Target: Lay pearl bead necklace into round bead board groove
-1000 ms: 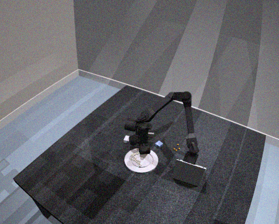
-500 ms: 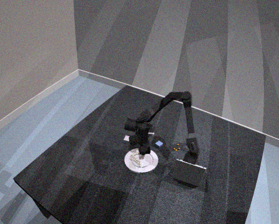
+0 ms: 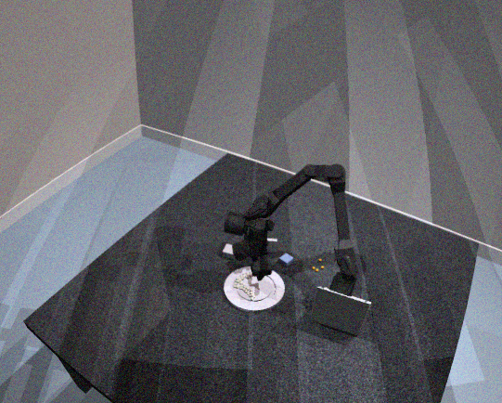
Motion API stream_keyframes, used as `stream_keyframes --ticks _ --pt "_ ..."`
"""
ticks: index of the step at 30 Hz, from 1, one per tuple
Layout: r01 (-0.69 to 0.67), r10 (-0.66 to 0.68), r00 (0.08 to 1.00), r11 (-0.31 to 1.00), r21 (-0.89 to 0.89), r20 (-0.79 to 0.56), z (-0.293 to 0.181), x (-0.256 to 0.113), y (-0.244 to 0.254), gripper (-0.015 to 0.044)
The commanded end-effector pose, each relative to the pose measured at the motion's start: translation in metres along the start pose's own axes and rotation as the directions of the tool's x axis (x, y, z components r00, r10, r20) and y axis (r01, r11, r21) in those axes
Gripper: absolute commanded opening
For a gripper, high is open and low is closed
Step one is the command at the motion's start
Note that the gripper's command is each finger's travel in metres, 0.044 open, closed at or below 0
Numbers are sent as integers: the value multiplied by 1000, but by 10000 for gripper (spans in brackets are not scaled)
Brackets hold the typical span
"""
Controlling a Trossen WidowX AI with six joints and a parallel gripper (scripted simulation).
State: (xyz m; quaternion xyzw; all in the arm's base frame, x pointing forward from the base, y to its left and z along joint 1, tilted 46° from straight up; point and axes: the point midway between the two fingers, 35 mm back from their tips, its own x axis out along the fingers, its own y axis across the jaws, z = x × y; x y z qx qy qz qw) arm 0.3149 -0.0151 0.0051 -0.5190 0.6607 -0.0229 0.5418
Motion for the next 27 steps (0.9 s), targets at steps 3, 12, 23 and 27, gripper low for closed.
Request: stream_keyframes --ticks 3,12,23,27 --pt "-1 1 1000 1000 7 2 1 -1 -1 440" --pt "-6 4 1000 899 438 6 24 -11 12 256" --pt "-5 3 1000 336 942 5 60 -29 41 120" --pt "-5 3 1000 336 942 5 60 -29 41 120"
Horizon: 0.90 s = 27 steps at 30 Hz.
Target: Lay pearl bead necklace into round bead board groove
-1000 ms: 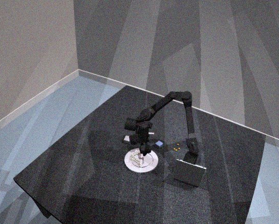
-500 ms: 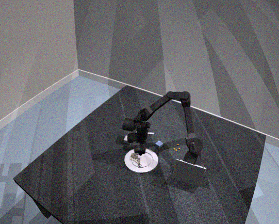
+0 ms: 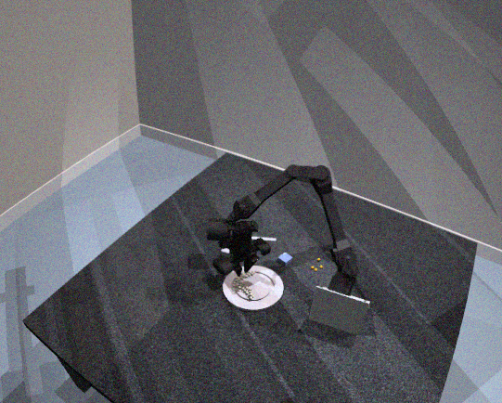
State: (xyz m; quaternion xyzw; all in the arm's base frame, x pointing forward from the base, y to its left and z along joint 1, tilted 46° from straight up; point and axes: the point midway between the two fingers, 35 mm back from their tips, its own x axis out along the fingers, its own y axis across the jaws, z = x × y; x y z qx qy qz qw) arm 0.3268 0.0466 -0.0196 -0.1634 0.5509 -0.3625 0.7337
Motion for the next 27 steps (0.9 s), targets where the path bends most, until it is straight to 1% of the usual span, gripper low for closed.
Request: stream_keyframes --ticks 1,7,12,13,14,17,27 --pt "-6 6 1000 991 136 -5 -1 -3 10 120" --pt "-6 6 1000 991 136 -5 -1 -2 10 120" --pt "-5 6 1000 991 136 -5 -1 13 10 120" --pt "-5 6 1000 991 136 -5 -1 13 10 120" --pt "-17 17 1000 989 144 4 2 5 12 120" --pt "-17 16 1000 989 144 4 2 6 12 120" --pt "-11 11 1000 990 140 0 1 22 11 120"
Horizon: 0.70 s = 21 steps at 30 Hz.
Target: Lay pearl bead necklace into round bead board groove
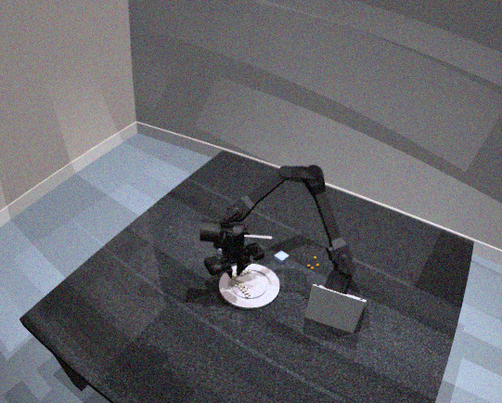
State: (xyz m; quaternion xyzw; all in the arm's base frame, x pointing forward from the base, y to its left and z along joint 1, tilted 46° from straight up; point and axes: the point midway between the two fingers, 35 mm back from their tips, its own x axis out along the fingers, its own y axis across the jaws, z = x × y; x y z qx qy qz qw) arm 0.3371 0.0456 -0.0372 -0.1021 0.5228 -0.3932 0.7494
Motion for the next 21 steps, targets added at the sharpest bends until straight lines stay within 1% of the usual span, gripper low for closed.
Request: stream_keyframes --ticks 1,9,17,21 --pt "15 -15 1000 1000 -10 -4 -3 9 -4 120" --pt "20 -20 1000 1000 -13 -7 -4 21 -5 120" --pt "21 -21 1000 1000 -14 -7 -4 22 -6 120" --pt "13 -13 1000 1000 -7 -8 -3 21 -4 15"
